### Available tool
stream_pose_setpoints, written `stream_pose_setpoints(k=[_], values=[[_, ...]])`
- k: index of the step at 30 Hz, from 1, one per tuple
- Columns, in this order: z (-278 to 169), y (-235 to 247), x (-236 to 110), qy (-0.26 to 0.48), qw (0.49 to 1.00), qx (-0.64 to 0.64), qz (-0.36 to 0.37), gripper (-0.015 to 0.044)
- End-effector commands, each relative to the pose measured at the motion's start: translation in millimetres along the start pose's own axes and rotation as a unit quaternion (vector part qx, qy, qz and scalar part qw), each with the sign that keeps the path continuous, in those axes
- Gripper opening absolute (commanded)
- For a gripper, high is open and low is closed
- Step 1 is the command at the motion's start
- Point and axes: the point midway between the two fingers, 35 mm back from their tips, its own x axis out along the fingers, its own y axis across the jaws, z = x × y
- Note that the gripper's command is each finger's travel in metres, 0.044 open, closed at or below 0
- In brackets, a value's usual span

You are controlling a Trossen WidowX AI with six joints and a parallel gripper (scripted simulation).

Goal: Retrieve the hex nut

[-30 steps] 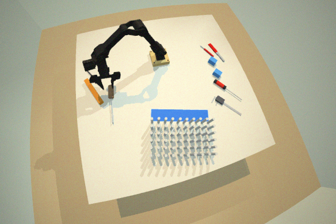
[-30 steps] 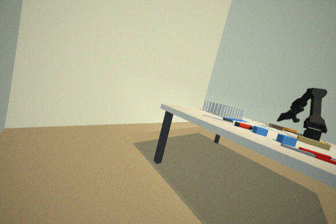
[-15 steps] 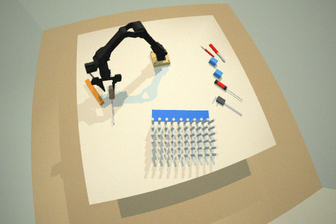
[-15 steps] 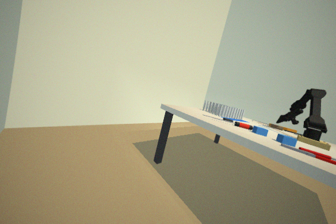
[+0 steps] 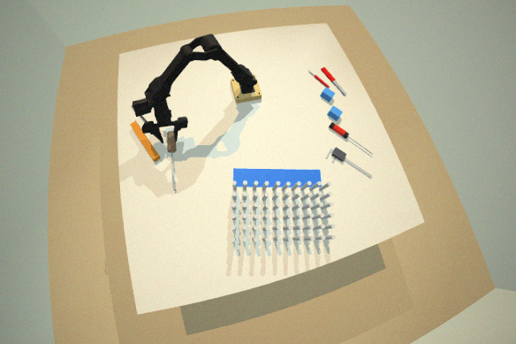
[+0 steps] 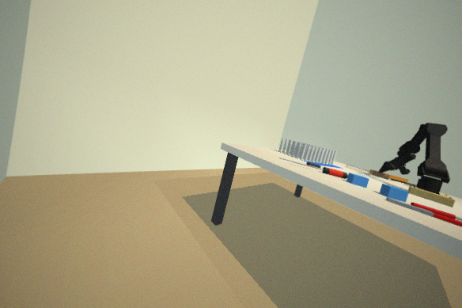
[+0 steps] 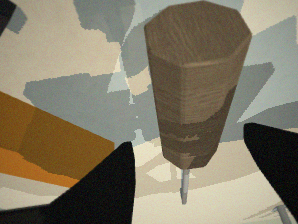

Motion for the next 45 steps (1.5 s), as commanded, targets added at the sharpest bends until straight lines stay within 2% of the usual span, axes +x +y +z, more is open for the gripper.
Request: stream_pose_setpoints(k=[1,12,14,27,28,32,33,45], values=[[7.7,-3.4,9.6,-0.001,1.000,0.005,-0.007,0.0280],[15.9,-4.4,20.5,-0.001,1.000,0.005,-0.007,0.0280],[15.9,-4.4,20.5,-0.001,1.000,0.005,-0.007,0.0228],[15.9,-4.4,20.5,-0.001,1.000,0.005,-0.007,0.0141],[15.3,-4.1,19.7,-0.001,1.000,0.005,-0.007,0.0115],[2.7,1.4,4.2,-0.001,1.000,0.005,-0.006,0.0010],[-1.1,2.8,-0.6,-0.001,1.000,0.005,-0.006,0.0000],[-45.3,9.4,-62.7,-0.001,1.000,0.004,-0.005,0.0000]])
